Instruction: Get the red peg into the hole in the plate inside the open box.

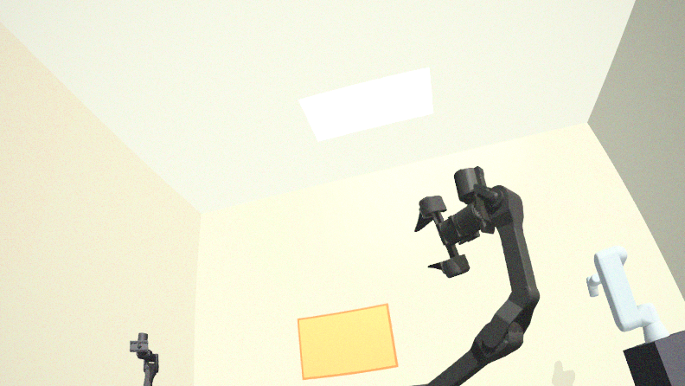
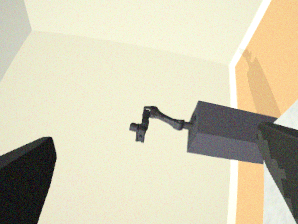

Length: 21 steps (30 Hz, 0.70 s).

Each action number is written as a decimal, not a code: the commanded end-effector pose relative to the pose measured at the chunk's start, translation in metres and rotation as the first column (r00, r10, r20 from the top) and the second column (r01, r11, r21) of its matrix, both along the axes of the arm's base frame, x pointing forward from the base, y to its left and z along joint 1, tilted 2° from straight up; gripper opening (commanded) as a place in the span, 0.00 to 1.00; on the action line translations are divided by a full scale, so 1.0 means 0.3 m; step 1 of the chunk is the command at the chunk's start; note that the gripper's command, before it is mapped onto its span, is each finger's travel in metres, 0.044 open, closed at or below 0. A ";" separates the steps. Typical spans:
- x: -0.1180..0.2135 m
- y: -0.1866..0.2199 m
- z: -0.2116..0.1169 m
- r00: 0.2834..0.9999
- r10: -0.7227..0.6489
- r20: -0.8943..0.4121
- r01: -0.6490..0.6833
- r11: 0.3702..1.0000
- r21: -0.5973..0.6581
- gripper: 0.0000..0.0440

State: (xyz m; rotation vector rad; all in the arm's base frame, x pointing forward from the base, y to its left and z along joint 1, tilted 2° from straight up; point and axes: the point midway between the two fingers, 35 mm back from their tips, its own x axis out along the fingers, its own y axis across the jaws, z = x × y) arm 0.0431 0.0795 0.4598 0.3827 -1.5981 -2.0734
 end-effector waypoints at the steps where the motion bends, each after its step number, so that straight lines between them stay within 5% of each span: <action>1: -0.075 -0.036 -0.023 0.995 0.080 0.066 -0.084 0.995 0.046 1.00; 11: -0.216 -0.162 -0.086 0.933 0.297 0.204 -0.330 0.931 0.154 1.00; 21: -0.278 -0.325 -0.172 0.821 0.467 0.328 -0.556 0.784 0.275 1.00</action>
